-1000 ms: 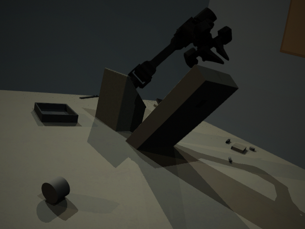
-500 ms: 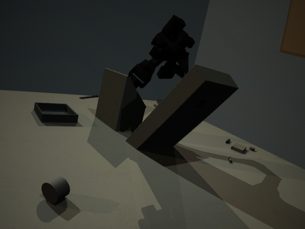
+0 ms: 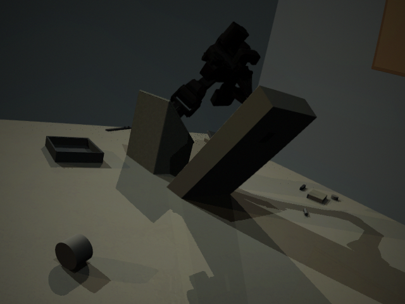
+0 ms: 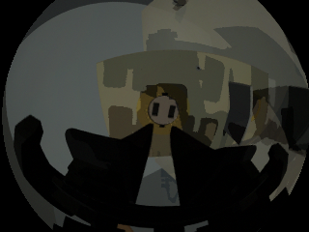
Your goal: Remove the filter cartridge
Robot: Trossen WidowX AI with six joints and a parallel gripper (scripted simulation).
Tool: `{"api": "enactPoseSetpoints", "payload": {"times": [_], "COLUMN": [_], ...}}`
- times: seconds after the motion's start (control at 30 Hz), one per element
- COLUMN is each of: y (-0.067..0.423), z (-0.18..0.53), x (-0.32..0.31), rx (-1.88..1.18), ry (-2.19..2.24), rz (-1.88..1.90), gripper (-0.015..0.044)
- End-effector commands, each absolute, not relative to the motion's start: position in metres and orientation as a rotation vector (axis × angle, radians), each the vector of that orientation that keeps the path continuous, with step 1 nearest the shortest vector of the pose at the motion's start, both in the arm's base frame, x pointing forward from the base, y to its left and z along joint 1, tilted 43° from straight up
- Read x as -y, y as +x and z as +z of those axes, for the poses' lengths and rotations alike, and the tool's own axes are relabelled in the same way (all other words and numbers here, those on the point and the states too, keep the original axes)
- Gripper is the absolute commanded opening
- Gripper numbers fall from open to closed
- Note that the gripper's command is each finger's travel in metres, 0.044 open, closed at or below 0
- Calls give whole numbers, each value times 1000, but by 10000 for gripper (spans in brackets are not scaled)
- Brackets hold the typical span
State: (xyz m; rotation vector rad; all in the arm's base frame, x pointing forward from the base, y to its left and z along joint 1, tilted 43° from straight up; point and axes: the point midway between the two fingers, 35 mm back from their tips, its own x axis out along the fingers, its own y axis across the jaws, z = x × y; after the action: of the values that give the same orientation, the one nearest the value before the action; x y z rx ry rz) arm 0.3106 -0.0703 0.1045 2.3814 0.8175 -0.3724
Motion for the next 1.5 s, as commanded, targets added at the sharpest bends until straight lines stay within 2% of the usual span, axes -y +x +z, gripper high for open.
{"api": "enactPoseSetpoints", "payload": {"times": [0.0,0.83,1.47], "y": [314,345,344], "z": [97,81,77], "x": [67,47,46], "rx": [-825,-822,-822], "ry": [2391,2395,2396], "rz": [-391,-382,-382], "gripper": [89,89,89]}}
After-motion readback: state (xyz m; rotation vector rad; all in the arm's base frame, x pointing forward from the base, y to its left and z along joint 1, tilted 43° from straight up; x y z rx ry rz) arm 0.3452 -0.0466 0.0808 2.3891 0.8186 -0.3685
